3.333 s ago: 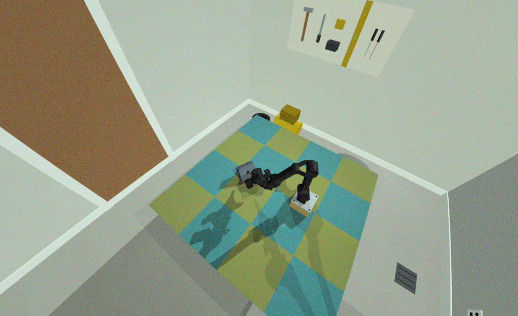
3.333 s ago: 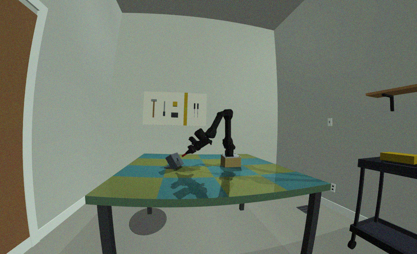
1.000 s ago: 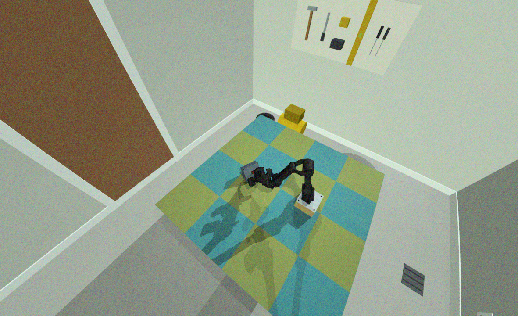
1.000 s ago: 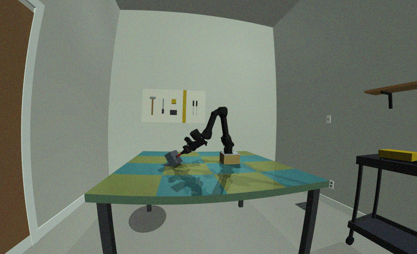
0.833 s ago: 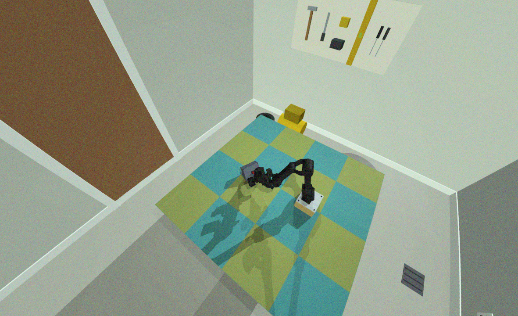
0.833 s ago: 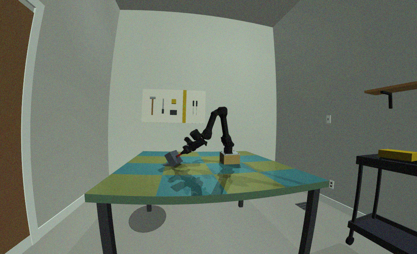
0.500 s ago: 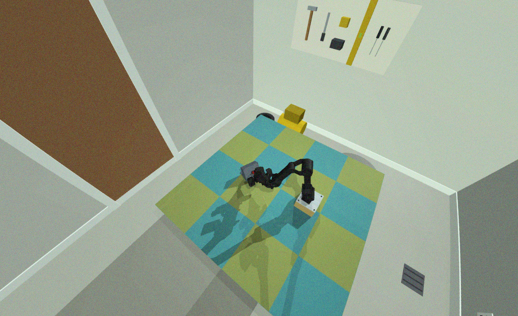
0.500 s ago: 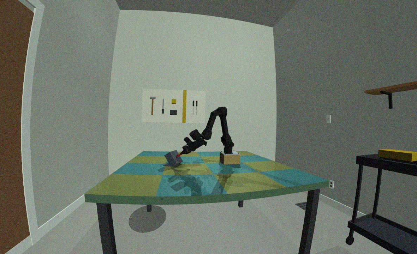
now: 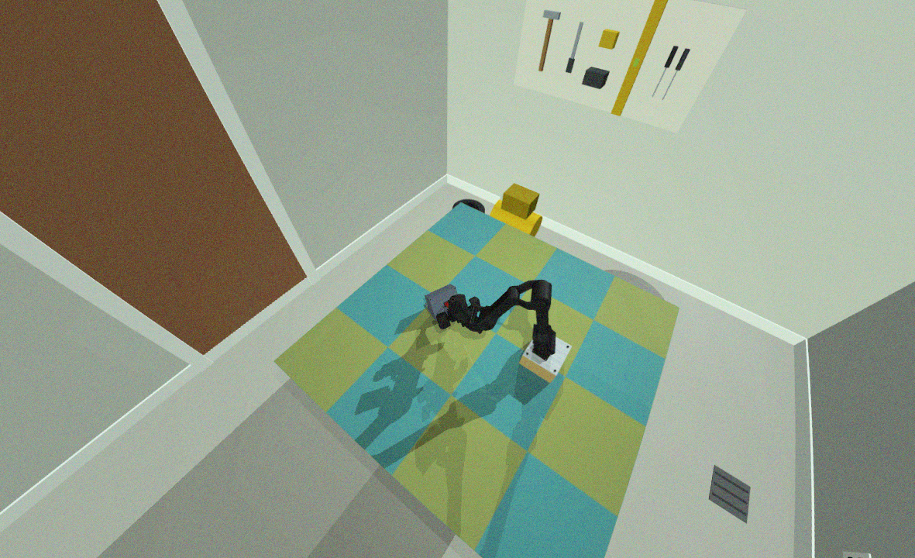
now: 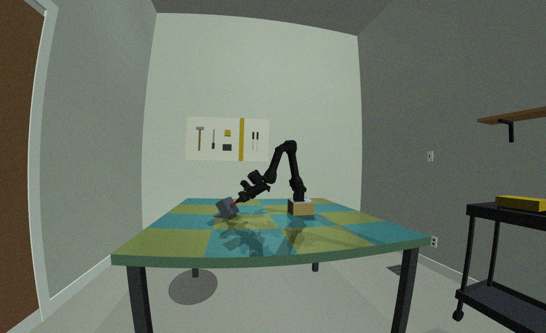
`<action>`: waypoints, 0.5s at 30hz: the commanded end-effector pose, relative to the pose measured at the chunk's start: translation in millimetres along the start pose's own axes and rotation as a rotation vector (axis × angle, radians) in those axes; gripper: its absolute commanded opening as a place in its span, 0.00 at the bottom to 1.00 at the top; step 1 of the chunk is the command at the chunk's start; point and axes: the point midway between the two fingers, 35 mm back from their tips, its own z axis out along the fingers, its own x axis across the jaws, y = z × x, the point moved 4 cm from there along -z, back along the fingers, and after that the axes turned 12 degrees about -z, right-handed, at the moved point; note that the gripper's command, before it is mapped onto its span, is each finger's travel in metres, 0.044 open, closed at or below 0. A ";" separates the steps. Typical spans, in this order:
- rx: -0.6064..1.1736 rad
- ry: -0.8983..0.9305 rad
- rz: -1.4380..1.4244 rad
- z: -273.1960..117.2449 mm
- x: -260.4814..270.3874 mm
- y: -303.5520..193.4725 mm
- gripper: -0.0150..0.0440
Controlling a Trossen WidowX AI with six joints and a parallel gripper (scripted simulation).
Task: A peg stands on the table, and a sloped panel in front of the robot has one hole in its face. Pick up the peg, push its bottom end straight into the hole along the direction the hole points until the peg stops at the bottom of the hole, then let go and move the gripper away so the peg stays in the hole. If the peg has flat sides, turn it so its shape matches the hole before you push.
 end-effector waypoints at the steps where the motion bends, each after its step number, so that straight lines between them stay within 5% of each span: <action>1: 0.004 0.001 -0.006 2.0 0.7 -1.7 0.25; 15: 0.004 0.001 -0.006 6.7 0.5 -1.2 0.25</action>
